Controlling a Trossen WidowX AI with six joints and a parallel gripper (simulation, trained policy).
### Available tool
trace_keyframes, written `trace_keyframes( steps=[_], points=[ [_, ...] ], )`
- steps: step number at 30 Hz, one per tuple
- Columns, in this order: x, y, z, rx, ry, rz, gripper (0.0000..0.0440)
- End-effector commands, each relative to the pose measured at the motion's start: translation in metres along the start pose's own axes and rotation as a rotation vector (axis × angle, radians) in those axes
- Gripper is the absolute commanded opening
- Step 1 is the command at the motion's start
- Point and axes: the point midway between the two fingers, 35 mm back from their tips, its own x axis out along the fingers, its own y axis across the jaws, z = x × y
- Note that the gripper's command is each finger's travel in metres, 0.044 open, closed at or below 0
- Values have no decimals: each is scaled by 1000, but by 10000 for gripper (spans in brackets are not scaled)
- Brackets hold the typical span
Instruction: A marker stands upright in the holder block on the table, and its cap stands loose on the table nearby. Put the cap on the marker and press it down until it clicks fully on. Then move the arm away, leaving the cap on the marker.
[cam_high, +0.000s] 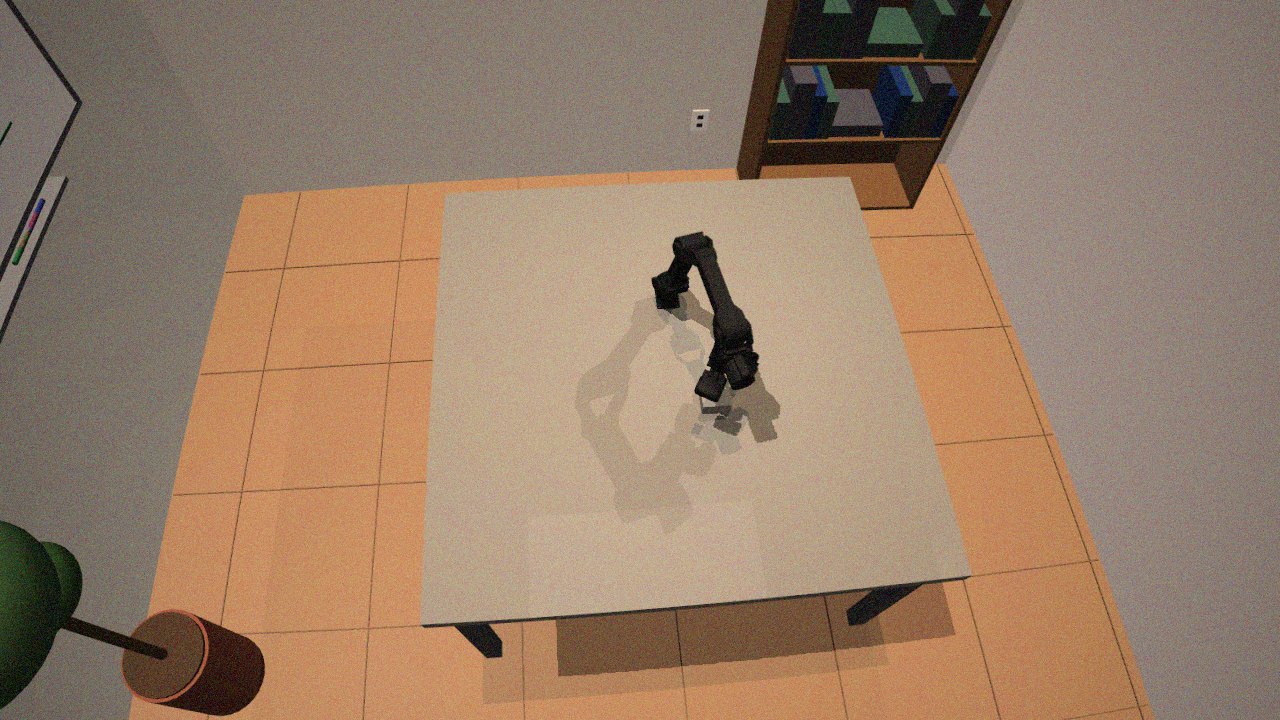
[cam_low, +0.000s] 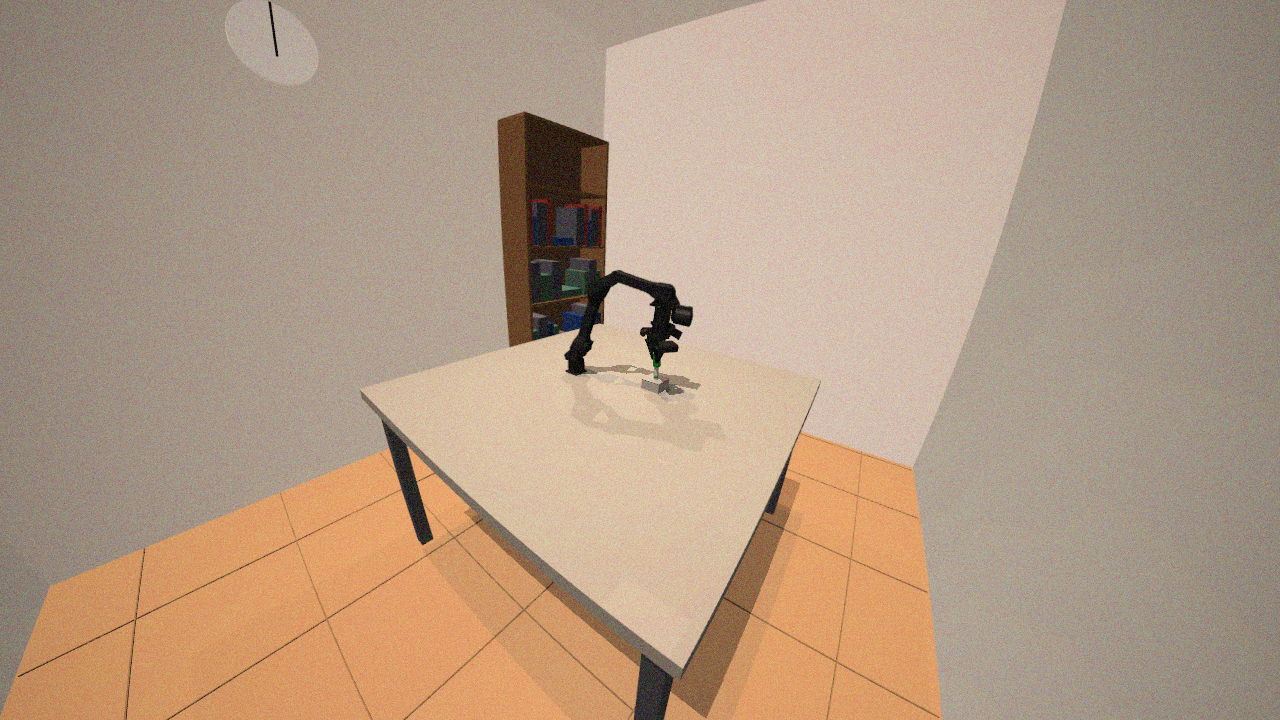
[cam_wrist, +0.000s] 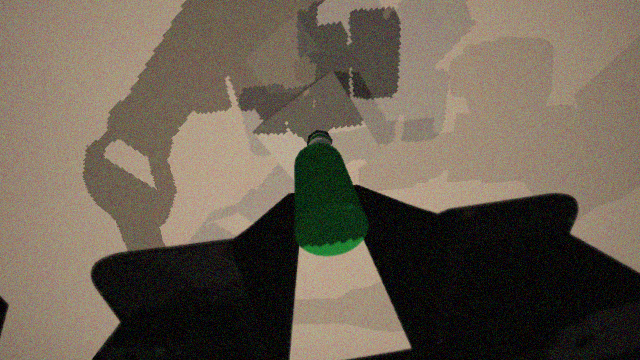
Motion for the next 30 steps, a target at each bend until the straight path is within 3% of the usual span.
trace_keyframes(
  steps=[1, 13, 30],
  points=[
    [20, 0, 0, -21, 20, 37, 0],
    [48, 0, 1, -75, 24, 61, 1],
    [49, 2, -4, -146, 47, 52, 440]
  ],
)
